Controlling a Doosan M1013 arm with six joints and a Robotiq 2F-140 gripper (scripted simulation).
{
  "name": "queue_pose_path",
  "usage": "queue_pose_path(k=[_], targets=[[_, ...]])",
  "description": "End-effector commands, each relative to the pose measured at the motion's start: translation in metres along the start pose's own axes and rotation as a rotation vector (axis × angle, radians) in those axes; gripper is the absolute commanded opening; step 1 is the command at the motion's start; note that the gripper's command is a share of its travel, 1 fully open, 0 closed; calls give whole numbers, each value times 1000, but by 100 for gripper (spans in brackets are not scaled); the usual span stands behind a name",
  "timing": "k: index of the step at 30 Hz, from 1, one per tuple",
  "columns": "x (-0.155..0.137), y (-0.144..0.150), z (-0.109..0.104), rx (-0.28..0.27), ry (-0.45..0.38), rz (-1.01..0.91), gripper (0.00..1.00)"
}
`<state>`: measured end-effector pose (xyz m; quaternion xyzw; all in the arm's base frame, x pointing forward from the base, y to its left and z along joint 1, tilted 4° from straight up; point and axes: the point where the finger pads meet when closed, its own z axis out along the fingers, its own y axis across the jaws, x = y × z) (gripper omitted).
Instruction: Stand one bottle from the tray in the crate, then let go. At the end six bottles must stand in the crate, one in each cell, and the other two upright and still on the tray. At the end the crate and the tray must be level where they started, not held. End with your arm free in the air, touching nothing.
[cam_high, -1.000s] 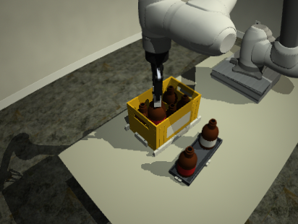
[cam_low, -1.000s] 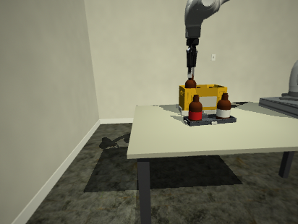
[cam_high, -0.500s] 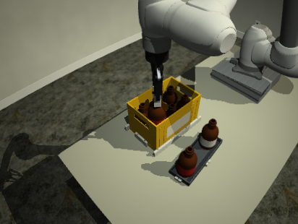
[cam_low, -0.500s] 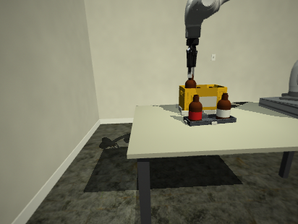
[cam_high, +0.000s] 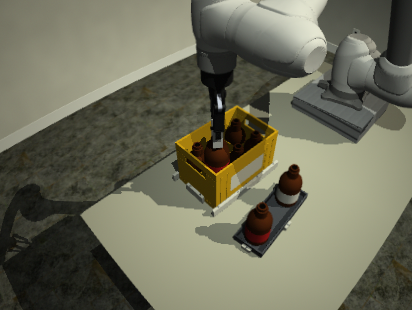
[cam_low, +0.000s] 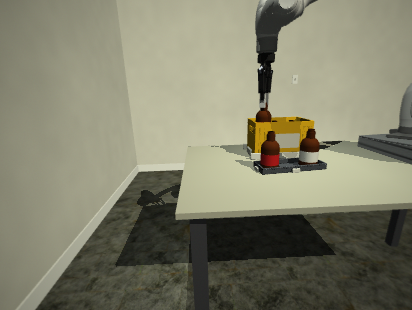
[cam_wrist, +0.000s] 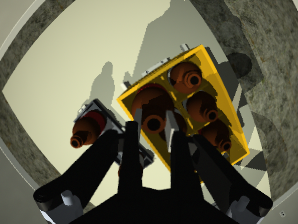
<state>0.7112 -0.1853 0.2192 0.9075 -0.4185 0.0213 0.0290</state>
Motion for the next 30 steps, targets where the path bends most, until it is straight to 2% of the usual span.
queue_pose_path(k=[1, 16, 30], targets=[[0, 0, 0, 0, 0, 0, 0], [0, 0, 3, 0, 0, 0, 0], [0, 0, 17, 0, 0, 0, 0]])
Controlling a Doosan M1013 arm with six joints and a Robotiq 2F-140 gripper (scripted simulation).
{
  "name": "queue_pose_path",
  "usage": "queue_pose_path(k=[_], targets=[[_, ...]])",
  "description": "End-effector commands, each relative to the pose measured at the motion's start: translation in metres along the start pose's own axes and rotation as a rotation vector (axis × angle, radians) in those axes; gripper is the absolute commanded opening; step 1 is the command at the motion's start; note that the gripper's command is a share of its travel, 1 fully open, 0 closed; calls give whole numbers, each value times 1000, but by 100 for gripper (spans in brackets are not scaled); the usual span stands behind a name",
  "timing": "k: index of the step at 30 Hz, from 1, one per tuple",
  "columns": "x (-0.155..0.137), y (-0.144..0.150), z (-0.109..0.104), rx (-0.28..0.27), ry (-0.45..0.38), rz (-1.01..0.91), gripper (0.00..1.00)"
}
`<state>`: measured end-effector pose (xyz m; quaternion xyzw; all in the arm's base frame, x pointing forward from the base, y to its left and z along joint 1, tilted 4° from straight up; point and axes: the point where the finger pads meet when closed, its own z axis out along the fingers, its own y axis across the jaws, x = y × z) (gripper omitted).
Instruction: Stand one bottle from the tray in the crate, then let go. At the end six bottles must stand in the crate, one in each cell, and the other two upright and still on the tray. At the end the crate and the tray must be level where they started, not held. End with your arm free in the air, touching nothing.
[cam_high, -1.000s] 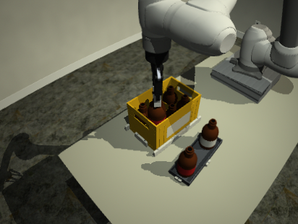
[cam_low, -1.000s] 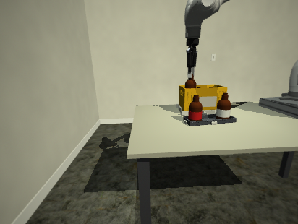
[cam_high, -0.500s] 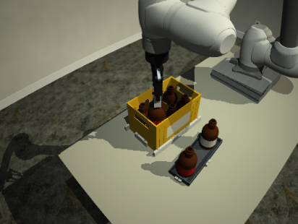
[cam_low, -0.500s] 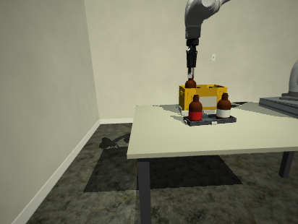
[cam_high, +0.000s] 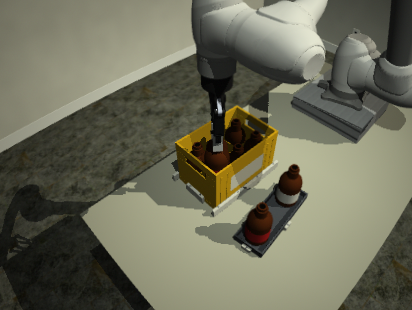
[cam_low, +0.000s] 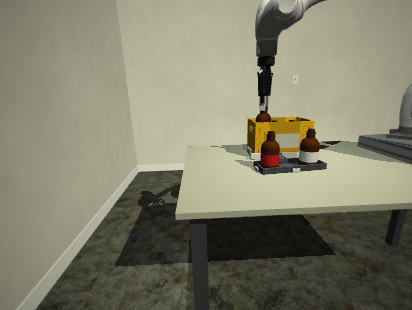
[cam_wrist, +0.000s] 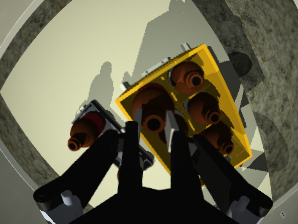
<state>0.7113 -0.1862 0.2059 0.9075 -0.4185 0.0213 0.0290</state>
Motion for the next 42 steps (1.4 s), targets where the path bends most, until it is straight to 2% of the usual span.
queue_pose_path(k=[1, 18, 42], targets=[[0, 0, 5, 0, 0, 0, 0], [0, 0, 21, 0, 0, 0, 0], [0, 0, 27, 0, 0, 0, 0]])
